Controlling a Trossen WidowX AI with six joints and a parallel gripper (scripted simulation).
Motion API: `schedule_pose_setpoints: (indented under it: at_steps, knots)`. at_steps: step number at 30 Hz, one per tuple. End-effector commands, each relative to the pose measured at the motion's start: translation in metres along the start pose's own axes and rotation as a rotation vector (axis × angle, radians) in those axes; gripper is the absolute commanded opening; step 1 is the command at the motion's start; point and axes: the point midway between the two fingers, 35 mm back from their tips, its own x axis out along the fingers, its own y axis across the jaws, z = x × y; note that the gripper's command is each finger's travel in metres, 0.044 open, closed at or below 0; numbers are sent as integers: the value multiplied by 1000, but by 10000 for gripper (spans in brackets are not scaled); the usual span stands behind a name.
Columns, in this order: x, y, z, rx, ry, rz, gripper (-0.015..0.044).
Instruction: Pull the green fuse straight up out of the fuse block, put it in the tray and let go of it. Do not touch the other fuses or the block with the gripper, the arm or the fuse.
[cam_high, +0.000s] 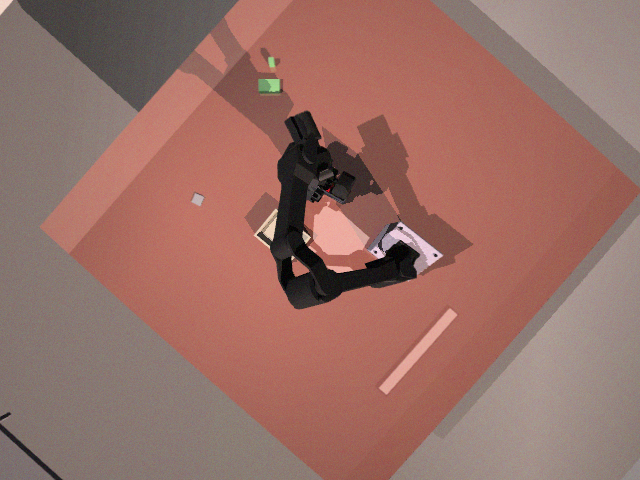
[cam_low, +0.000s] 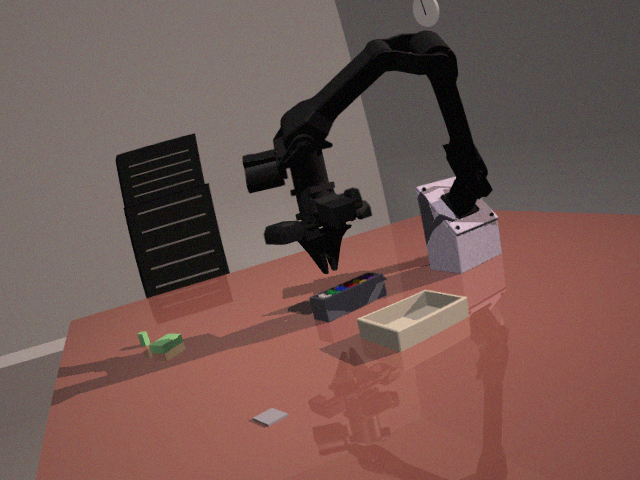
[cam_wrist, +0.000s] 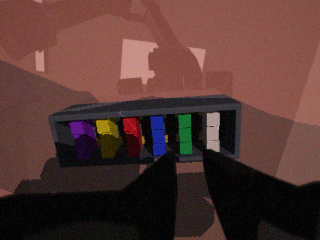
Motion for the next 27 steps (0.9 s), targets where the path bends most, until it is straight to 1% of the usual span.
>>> schedule_pose_setpoints:
  at_steps: [1,27]
  knots:
    - [5,0,1,1,-7,2,73]
    - [30,-1,1,1,-8,2,73]
